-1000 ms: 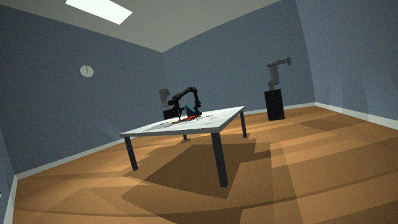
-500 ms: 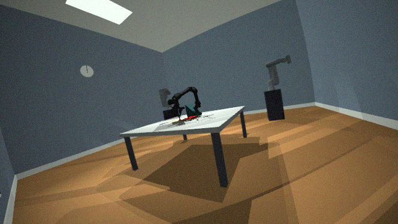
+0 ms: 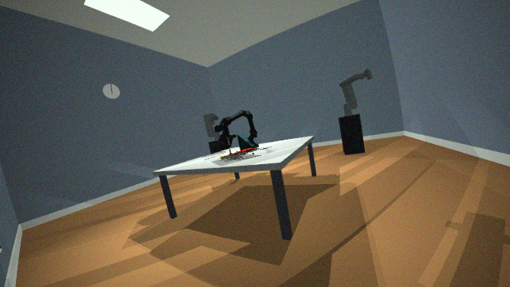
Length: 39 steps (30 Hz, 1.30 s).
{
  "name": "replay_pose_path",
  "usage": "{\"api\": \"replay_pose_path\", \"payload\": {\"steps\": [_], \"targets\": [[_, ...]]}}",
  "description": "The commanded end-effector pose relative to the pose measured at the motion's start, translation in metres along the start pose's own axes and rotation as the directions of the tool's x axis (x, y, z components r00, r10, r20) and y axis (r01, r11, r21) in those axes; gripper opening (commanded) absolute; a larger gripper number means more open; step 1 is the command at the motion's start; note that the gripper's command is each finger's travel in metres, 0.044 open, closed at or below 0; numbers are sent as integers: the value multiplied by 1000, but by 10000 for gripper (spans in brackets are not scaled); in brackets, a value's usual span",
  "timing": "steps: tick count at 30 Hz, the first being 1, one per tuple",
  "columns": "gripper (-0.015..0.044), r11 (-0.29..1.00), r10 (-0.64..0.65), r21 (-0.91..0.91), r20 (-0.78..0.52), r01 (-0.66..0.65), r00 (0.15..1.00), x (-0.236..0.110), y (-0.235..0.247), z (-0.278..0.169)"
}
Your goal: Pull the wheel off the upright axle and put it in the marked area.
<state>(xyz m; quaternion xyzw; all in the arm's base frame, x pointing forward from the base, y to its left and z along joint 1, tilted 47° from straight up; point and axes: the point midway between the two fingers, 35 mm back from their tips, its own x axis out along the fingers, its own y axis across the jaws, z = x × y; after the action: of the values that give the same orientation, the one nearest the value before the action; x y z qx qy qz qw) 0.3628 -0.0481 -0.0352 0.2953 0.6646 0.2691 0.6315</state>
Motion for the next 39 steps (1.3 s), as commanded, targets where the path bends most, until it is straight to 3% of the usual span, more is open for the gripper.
{"api": "replay_pose_path", "payload": {"steps": [1,28,39], "targets": [[0,1000,-8,-7,4,8,1000,-16,0,0],[0,1000,-14,-4,4,14,1000,-18,-89,-57],[0,1000,-13,-5,4,13,1000,-11,-94,-61]]}}
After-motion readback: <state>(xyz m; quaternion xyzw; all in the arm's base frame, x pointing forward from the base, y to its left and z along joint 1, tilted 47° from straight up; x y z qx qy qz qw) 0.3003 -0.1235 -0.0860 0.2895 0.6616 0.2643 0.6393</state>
